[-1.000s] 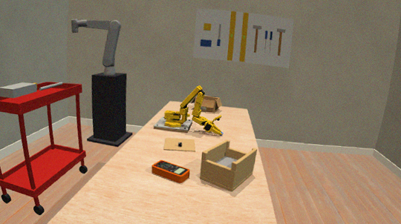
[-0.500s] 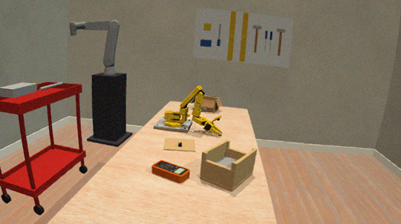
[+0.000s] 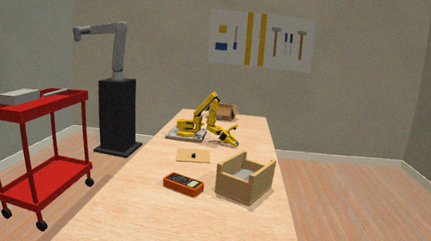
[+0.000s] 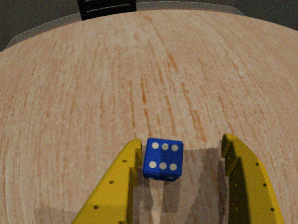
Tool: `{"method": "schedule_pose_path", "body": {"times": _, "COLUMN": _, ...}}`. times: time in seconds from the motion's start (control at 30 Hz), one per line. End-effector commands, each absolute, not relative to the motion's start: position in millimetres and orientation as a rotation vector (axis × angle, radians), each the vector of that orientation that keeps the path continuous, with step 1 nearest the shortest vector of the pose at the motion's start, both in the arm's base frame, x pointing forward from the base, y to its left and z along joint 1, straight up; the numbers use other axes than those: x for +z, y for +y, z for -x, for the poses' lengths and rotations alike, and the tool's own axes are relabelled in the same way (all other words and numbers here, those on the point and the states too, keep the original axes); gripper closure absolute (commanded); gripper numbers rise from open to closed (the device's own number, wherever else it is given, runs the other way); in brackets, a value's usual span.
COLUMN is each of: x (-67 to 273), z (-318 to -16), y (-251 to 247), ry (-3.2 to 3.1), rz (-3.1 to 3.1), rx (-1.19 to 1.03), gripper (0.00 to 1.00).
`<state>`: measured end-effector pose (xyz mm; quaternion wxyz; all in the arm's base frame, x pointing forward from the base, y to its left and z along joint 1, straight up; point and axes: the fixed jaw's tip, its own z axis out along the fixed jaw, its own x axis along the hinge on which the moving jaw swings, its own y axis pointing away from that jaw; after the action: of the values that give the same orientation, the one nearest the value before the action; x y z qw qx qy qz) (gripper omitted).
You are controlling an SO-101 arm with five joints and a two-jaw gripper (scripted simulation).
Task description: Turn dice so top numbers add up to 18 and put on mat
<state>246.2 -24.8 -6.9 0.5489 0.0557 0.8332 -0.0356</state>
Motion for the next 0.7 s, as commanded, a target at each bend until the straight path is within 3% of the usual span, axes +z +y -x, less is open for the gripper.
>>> {"method": "schedule_pose_path", "body": {"times": 0.0, "x": -9, "z": -245, "y": -26, "ry": 1.977, "rz": -0.13, "rx": -0.094, "gripper": 0.73}}
{"method": "schedule_pose_path", "body": {"times": 0.67, "x": 17, "z": -250, "y": -27, "ry": 1.977, "rz": -0.13, "rx": -0.094, "gripper": 0.73}}
